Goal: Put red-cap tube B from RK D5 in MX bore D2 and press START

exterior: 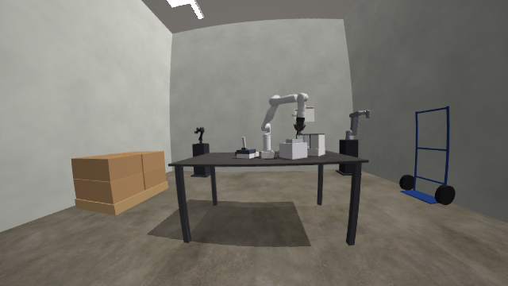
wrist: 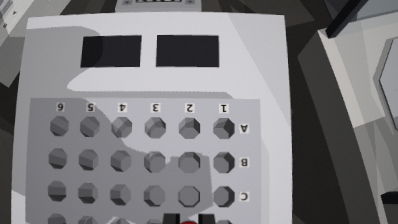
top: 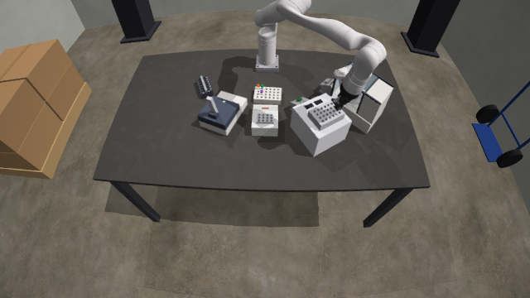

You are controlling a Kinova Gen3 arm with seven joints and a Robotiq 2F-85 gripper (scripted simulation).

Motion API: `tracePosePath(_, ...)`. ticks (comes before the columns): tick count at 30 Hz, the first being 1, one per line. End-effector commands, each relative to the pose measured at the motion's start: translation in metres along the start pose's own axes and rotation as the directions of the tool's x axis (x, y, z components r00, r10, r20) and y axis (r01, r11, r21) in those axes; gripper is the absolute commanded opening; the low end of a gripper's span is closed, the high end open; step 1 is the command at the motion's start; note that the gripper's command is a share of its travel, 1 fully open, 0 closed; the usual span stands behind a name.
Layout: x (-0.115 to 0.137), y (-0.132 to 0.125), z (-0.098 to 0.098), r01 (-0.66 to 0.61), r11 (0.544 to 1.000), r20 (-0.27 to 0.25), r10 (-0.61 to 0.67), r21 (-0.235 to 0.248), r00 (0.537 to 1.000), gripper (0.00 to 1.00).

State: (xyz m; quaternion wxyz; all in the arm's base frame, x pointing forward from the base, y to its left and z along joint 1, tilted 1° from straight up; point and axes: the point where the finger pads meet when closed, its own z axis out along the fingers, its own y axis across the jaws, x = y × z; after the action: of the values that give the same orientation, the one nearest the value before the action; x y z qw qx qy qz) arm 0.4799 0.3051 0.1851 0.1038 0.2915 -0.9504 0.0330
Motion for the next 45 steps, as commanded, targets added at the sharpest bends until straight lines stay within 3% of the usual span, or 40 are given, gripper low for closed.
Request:
tracePosePath(1, 0.000, 0.000, 0.000, 0.000, 1.000, 0.002, 0.000, 0.000, 1.000, 0.10)
tracePosePath(45, -0.002, 0.000, 0.010, 0.000, 1.000, 0.002, 0.000, 0.000, 1.000, 0.10)
